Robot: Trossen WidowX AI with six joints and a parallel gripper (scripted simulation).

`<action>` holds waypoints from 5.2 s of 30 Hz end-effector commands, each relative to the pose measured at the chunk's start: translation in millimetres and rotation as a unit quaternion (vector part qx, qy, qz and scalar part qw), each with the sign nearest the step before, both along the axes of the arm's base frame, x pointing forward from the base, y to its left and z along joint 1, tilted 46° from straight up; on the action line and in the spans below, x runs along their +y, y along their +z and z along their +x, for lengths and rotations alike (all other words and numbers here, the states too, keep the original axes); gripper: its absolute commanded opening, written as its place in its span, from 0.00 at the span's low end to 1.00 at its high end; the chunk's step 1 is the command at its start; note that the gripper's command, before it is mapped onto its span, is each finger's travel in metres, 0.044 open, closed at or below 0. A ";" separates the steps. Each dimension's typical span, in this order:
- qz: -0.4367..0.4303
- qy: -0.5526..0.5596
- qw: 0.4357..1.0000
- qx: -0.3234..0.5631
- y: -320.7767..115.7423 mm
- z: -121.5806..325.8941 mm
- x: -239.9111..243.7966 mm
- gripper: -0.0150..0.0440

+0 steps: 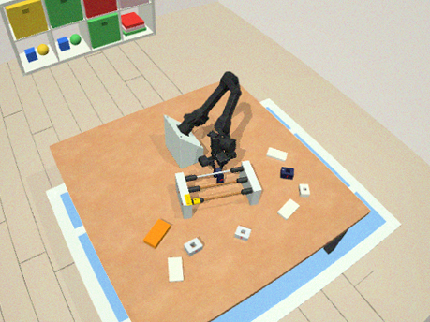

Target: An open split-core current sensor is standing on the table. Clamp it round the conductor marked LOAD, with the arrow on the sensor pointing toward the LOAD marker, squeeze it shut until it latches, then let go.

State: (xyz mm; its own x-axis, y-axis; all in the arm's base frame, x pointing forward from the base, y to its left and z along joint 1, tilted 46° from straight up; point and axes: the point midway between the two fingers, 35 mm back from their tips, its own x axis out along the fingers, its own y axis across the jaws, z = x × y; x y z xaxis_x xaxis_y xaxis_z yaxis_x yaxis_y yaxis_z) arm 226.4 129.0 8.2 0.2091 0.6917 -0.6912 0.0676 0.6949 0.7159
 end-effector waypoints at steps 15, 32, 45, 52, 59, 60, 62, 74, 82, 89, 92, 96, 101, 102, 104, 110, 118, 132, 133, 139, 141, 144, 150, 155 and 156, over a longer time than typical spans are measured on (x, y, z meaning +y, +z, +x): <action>-0.001 -0.001 1.000 0.004 4.8 -43.5 4.0 0.25; 0.000 0.001 1.000 0.004 4.6 -42.9 4.6 0.75; -0.002 -0.001 1.000 0.004 42.9 -55.8 -34.0 0.75; -0.042 0.183 0.974 -0.126 45.3 -47.3 -34.5 0.80; -0.061 0.400 0.867 -0.291 45.1 -34.9 -35.6 0.80; -0.061 0.428 0.845 -0.314 44.8 -33.0 -35.8 0.80; -0.059 0.480 0.798 -0.360 43.9 -29.2 -36.3 0.80; -0.052 0.560 0.703 -0.436 38.6 -22.2 -34.4 0.80; -0.053 0.561 0.702 -0.435 29.0 -21.6 -25.5 0.80; -0.053 0.561 0.702 -0.435 21.0 -21.6 -17.2 0.80; -0.053 0.561 0.702 -0.435 17.6 -21.9 -13.5 0.80; -0.053 0.561 0.702 -0.435 13.3 -22.5 -8.5 0.80; -0.052 0.560 0.703 -0.436 8.0 -23.7 -2.3 0.80; -0.052 0.560 0.703 -0.436 7.0 -24.0 -1.0 0.80; -0.051 0.560 0.703 -0.436 5.0 -24.6 1.5 0.80; -0.050 0.560 0.703 -0.436 0.8 -26.1 7.1 0.80; -0.055 0.560 0.700 -0.439 3.2 -23.5 4.2 0.71; -0.057 0.561 0.700 -0.438 7.4 -20.6 -2.1 0.42; -0.058 0.561 0.700 -0.437 9.6 -19.3 -5.2 0.37; -0.063 0.564 0.701 -0.433 26.6 -12.0 -28.3 0.25; -0.063 0.564 0.701 -0.432 32.9 -10.0 -36.2 0.25; -0.063 0.564 0.701 -0.431 42.8 -7.5 -48.1 0.25; -0.059 0.564 0.702 -0.431 64.3 -3.9 -71.8 0.25; -0.054 0.562 0.702 -0.434 81.6 -2.5 -88.9 0.25; -0.053 0.561 0.703 -0.435 84.2 -2.2 -91.0 0.25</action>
